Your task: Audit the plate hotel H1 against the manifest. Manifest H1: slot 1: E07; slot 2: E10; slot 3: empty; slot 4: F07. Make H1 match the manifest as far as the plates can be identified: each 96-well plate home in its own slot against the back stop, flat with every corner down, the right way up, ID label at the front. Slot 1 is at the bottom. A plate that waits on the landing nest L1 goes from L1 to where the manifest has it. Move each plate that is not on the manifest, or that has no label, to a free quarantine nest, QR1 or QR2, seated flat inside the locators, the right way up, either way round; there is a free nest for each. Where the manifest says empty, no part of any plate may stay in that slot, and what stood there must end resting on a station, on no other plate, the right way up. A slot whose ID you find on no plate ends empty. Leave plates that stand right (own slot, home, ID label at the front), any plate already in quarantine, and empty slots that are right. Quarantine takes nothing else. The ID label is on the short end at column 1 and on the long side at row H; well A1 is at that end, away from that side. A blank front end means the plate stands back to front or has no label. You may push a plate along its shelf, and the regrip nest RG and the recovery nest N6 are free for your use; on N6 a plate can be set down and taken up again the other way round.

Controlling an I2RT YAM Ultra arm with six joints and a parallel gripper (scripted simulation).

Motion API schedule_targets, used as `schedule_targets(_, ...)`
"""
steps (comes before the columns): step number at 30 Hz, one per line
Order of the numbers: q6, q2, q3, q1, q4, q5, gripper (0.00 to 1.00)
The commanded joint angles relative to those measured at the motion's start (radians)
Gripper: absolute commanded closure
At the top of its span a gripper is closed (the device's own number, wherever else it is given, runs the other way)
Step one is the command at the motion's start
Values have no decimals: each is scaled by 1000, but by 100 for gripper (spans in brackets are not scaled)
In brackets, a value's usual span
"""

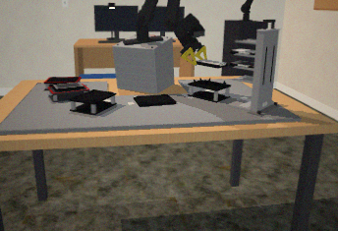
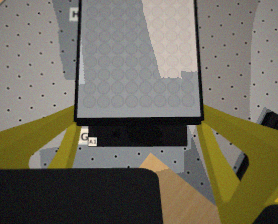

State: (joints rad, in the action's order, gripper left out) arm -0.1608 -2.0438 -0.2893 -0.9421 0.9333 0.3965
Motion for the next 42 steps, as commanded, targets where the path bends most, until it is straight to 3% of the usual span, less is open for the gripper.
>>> schedule_targets(1, 10, -18, -5, 2, 47, 0, 14)
schedule_targets(42, 20, -145, -34, 22, 166, -11, 14)
